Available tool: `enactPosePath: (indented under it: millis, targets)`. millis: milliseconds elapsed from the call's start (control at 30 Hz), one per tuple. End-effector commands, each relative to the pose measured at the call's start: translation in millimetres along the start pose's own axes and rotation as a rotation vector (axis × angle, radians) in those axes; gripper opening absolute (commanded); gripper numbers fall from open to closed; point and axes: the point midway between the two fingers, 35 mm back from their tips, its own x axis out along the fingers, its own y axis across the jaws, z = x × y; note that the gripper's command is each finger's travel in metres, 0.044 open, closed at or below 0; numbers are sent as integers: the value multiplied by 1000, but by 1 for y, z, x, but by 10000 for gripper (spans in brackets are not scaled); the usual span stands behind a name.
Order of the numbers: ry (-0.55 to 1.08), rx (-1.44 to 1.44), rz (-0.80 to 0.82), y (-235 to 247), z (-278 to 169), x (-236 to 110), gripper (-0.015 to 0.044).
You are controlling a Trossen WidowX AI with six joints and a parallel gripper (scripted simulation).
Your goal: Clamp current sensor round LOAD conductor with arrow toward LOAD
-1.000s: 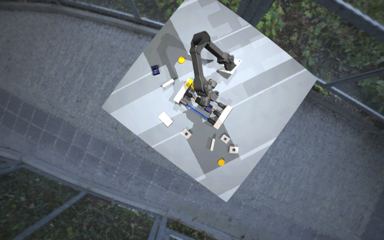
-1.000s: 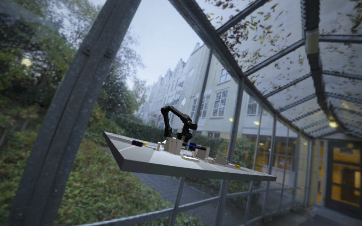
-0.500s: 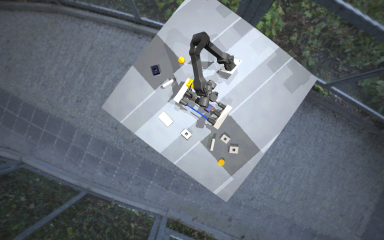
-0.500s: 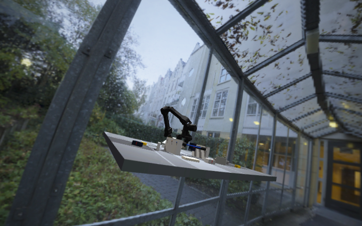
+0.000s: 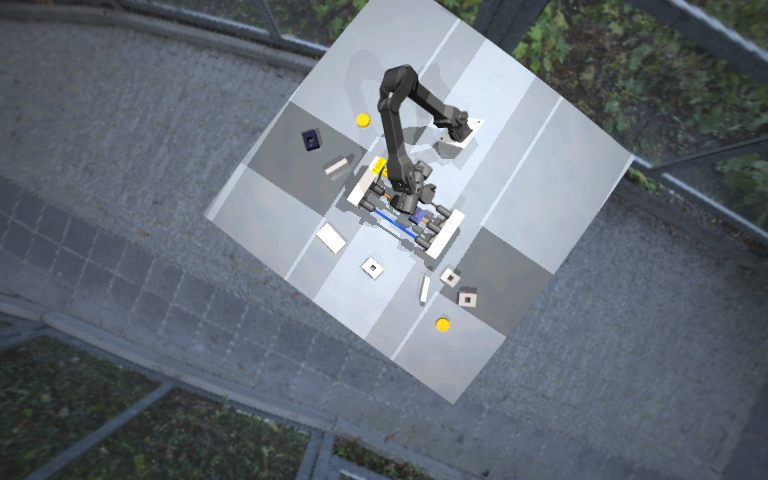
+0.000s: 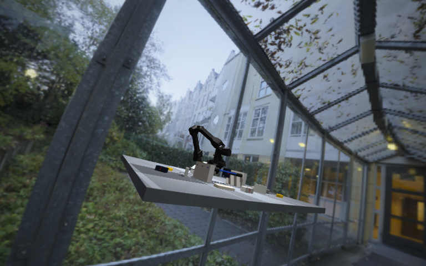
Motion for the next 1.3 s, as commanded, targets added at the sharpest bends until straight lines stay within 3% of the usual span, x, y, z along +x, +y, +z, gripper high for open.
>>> enactPosePath:
  millis: [0, 467, 833, 1267]
  targets:
    - [0, 2, 0, 0, 0, 0, 380]
    - [0, 2, 0, 0, 0, 0, 287]
    - [0, 2, 0, 0, 0, 0, 0]
    - [0, 2, 0, 0, 0, 0, 0]
